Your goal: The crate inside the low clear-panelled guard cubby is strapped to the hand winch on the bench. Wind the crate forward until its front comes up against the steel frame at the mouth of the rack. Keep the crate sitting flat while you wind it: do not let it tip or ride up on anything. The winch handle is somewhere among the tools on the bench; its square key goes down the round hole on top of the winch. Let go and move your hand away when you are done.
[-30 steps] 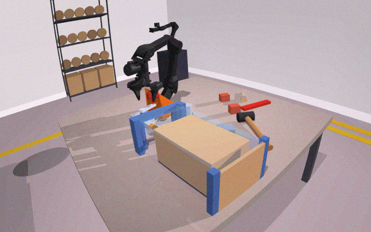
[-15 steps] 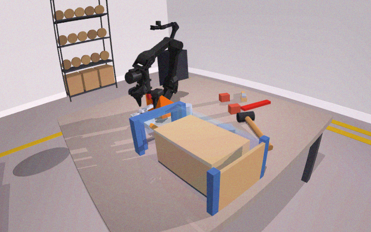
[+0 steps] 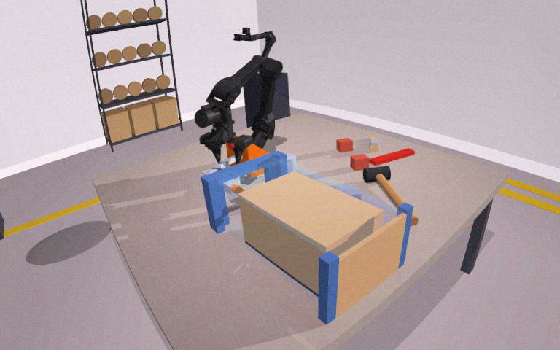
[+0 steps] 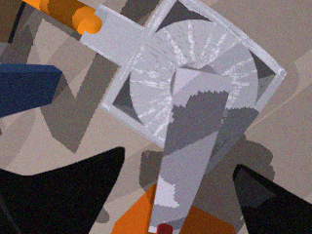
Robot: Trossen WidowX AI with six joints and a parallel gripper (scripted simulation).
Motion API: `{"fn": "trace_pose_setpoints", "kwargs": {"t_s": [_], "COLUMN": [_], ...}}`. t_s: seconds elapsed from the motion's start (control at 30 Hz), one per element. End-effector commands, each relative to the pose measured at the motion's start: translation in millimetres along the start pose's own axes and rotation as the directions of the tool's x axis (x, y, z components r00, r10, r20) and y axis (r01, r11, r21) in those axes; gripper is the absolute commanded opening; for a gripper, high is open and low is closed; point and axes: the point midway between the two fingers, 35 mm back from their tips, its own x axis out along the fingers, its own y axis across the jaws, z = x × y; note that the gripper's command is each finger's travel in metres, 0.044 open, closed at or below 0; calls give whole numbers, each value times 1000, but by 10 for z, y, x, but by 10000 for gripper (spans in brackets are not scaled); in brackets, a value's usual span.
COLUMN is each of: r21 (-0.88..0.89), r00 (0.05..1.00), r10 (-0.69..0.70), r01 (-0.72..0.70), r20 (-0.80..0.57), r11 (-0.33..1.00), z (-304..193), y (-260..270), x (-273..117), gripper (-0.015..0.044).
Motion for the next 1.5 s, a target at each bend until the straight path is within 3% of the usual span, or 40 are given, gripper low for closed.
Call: {"fn": "trace_pose_setpoints", "kwargs": {"t_s": [0.0,0.23,0.57,0.6,1.47], "r21": [0,0,0,0,0], "r00": [1000,1000,1000,1000,997], "r10": [0,0,0,0,31], "r01": [0,0,0,0,-31], "r20": [-1,-1,-1,-1,-77], "r11": [1000,1000,1000,1000,1000], "z": [-2,-2,-2,-2,59], "y": [0,0,0,0,-16], "x": [-4,-4,-4,-4,-29], "gripper": [282,99,32,6,0]}}
